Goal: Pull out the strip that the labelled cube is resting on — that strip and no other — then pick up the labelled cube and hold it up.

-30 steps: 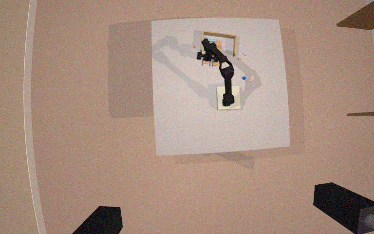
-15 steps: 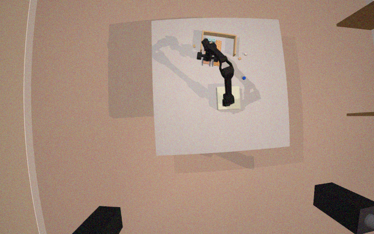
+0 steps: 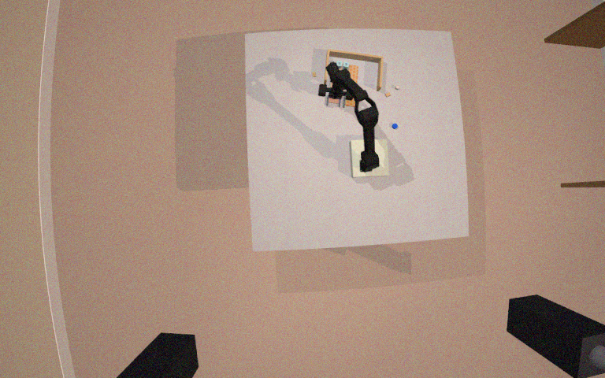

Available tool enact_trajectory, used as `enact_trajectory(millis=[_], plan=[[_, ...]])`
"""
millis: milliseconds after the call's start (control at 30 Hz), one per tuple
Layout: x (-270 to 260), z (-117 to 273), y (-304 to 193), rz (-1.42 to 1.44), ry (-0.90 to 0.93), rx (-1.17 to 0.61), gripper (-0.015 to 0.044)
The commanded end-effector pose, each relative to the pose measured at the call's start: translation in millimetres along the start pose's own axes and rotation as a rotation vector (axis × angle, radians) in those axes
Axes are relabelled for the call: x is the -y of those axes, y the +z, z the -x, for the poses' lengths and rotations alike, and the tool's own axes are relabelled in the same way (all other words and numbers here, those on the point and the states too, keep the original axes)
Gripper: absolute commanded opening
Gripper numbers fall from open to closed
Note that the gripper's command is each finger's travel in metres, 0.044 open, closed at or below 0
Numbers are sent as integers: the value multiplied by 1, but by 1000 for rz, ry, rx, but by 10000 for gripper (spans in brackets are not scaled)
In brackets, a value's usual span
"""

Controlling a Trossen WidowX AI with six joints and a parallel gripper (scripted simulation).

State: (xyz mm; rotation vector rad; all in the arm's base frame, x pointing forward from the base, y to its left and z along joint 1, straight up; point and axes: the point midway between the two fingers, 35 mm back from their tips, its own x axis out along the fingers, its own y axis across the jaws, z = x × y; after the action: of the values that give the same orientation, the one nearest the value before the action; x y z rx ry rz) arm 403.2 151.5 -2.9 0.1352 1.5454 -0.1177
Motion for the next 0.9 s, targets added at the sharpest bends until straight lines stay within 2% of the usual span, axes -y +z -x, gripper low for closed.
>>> enact_trajectory(millis=[0, 867], plan=[[0, -2, 1, -4, -1, 1, 0], [0, -4, -7, -4, -1, 1, 0]])
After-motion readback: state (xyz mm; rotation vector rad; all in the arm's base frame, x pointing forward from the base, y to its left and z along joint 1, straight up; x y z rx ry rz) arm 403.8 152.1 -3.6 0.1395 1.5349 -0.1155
